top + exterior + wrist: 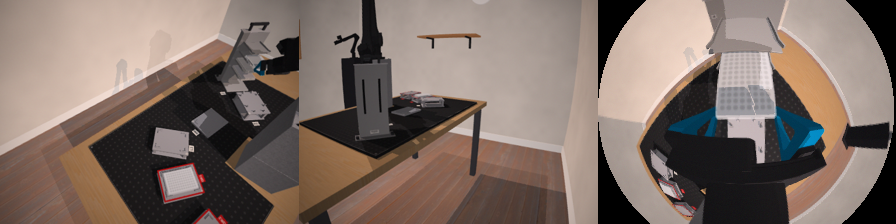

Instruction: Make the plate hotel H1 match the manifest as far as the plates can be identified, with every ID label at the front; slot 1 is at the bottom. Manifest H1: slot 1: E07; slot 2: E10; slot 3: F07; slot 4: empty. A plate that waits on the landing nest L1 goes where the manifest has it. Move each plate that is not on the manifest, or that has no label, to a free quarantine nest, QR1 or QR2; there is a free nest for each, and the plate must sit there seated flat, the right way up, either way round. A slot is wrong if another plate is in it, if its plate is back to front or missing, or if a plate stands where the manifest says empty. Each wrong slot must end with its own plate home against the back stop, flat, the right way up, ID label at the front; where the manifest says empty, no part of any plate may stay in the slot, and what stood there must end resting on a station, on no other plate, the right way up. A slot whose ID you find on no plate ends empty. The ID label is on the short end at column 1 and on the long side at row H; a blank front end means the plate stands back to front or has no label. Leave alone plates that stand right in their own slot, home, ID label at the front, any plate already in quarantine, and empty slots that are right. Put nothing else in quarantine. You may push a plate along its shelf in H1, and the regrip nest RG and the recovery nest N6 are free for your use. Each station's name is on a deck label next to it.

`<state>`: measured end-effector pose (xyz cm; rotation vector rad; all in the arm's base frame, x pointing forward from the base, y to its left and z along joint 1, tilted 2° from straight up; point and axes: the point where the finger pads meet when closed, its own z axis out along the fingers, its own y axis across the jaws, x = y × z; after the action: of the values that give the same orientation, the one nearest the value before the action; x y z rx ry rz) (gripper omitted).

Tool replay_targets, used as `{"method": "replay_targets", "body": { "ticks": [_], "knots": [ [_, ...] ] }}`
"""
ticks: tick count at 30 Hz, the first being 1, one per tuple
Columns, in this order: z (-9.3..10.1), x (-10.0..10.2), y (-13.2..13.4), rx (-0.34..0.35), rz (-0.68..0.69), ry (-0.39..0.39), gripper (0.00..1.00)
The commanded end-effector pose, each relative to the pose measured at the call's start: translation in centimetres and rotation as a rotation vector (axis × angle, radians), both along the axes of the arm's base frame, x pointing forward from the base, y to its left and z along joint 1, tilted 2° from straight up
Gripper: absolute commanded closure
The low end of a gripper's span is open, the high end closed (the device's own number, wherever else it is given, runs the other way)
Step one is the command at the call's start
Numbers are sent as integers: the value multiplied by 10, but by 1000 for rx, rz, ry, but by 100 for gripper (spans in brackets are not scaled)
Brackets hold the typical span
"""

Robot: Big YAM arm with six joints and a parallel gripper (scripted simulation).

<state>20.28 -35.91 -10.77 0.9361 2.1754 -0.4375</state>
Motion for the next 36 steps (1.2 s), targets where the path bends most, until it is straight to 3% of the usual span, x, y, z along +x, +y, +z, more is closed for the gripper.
{"method": "replay_targets", "body": {
  "ticks": [1, 36],
  "knots": [
    [10, -4, -5, -38, 4, -10, 14],
    [0, -34, 31, -14, 4, 1, 14]
  ]
}}
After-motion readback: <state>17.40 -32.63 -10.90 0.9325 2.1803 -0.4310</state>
